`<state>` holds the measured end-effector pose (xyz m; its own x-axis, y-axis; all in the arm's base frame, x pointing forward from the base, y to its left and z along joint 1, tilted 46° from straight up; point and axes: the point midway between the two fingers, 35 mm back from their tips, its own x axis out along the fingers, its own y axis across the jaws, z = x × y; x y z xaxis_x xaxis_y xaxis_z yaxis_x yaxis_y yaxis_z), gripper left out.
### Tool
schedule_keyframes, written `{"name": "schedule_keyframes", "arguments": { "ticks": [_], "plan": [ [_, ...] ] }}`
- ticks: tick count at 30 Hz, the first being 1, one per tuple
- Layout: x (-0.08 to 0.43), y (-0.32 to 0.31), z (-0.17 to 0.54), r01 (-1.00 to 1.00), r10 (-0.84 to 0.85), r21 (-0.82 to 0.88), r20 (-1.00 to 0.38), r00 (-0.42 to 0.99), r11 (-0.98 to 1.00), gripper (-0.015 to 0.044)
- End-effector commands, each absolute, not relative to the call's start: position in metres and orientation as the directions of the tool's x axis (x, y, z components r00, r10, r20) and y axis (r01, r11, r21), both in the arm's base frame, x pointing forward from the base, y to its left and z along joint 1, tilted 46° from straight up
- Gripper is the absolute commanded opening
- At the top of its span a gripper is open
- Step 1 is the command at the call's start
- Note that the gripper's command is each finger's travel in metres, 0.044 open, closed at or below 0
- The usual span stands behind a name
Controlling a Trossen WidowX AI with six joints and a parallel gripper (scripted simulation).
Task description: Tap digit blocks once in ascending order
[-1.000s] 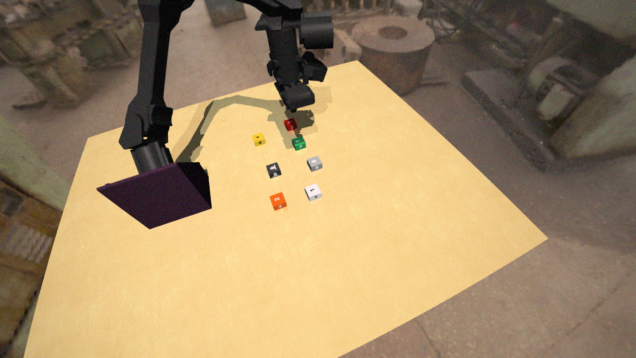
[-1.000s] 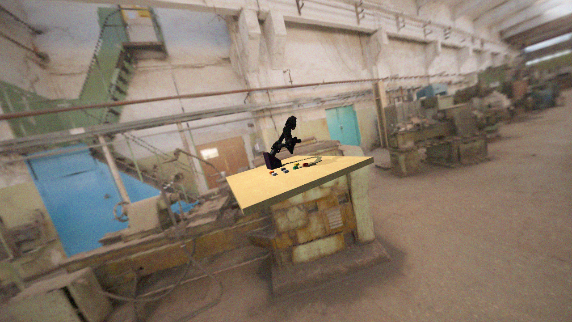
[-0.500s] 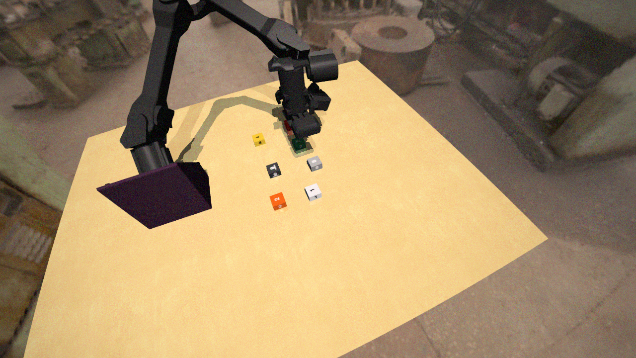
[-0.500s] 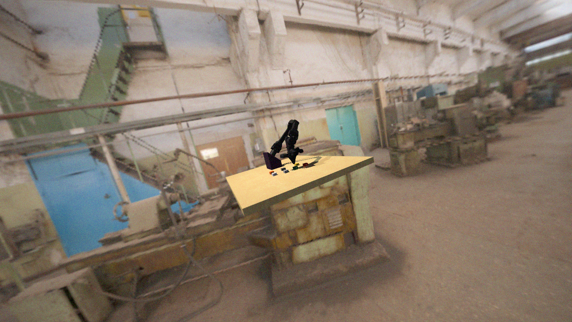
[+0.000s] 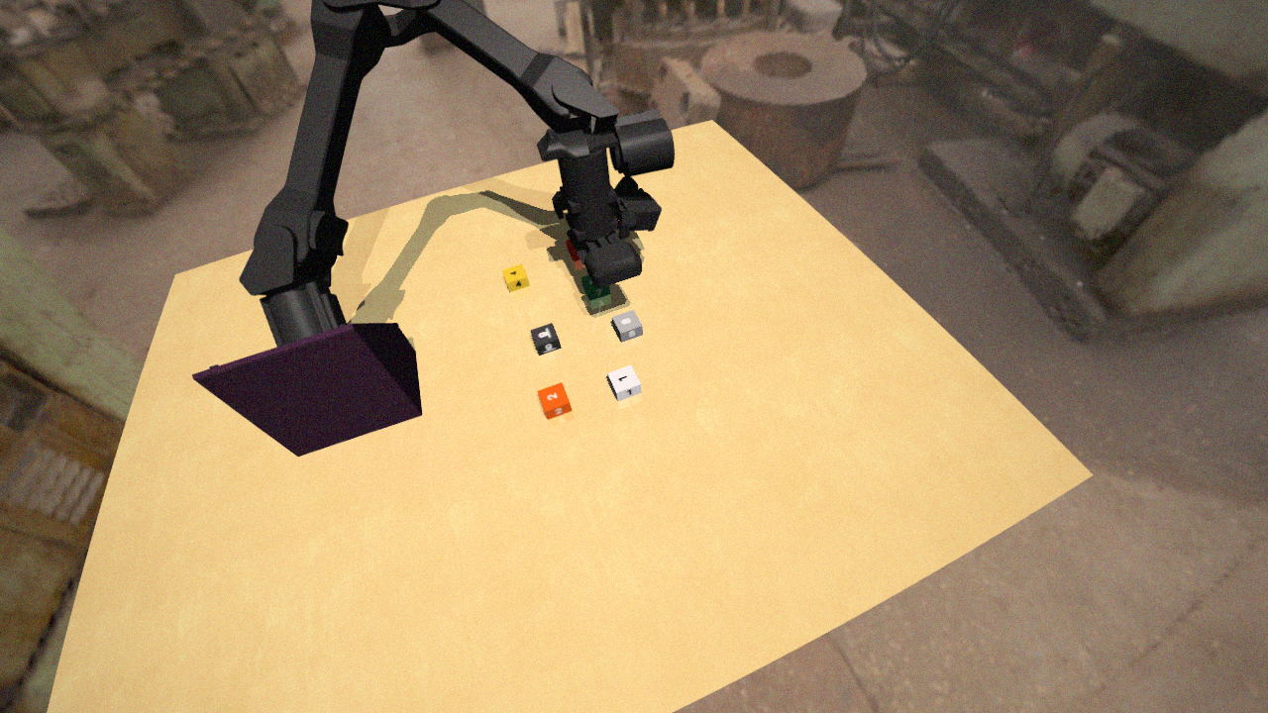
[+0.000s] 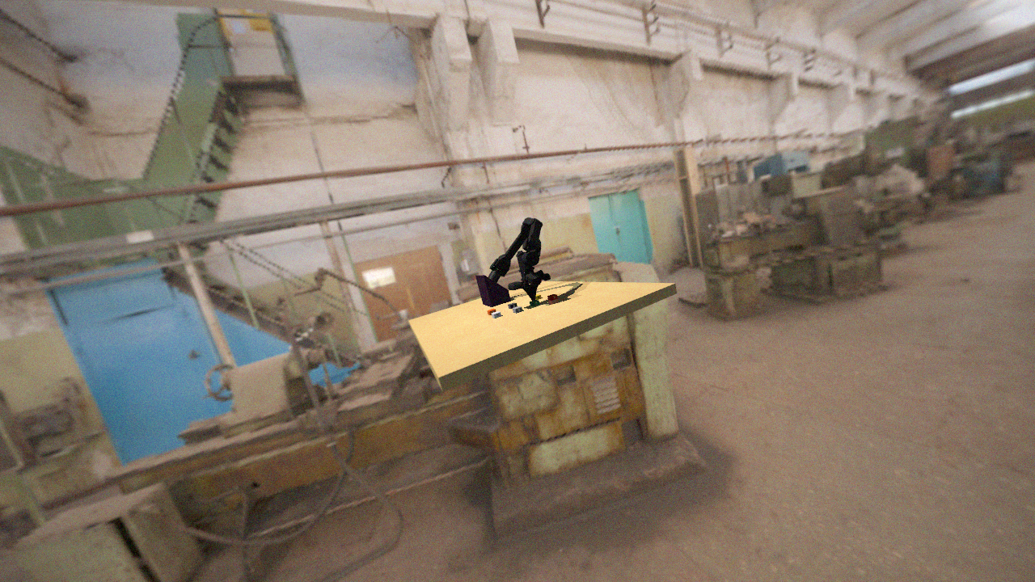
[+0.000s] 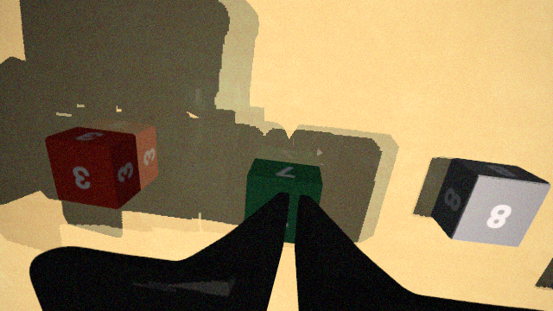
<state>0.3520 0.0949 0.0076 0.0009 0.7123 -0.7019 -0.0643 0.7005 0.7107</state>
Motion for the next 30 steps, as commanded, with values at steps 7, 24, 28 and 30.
{"name": "schedule_keyframes", "arguments": {
  "ticks": [7, 24, 28, 30],
  "plan": [
    [0.351, 0.102, 0.001, -0.058, 0.716, 0.715, -0.698, -0.001, 0.697, 0.0020],
    [0.351, 0.022, 0.078, -0.057, 0.713, 0.711, -0.702, -0.001, 0.700, 0.0020],
    [0.352, 0.021, 0.077, -0.056, 0.712, 0.711, -0.702, -0.001, 0.701, 0.0020],
    [0.354, 0.011, 0.068, -0.044, 0.709, 0.708, -0.706, 0.002, 0.705, 0.0020]
  ]
}}
